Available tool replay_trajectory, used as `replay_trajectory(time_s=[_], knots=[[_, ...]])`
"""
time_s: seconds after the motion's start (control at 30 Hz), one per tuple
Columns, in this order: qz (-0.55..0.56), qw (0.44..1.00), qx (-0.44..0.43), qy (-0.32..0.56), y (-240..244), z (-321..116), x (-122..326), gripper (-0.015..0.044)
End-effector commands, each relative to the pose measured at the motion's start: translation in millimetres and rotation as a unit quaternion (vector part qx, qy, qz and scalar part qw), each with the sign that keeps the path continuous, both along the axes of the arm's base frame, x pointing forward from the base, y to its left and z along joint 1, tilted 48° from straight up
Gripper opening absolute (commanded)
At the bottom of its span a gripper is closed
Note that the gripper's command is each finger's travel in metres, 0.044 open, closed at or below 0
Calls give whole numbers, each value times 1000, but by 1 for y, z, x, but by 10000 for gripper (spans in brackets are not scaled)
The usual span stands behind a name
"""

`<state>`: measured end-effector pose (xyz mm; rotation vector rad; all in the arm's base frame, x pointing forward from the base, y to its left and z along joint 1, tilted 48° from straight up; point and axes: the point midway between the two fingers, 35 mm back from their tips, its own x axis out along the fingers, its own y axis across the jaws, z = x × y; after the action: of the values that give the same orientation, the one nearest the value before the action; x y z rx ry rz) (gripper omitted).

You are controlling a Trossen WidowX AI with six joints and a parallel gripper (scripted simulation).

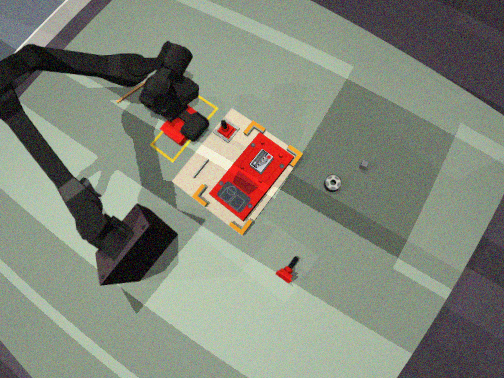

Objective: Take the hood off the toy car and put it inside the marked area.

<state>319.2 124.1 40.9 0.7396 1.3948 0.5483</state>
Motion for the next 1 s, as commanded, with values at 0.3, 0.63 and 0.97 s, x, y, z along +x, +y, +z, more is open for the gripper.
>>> replay_trajectory(time_s=[0.3, 0.63, 0.97], knots=[[0, 1000, 0, 0, 1, -1, 0, 210], [0, 1000, -1, 0, -5, 4, 0, 440], [-2, 1000, -3, -1, -53, 48, -9, 440]])
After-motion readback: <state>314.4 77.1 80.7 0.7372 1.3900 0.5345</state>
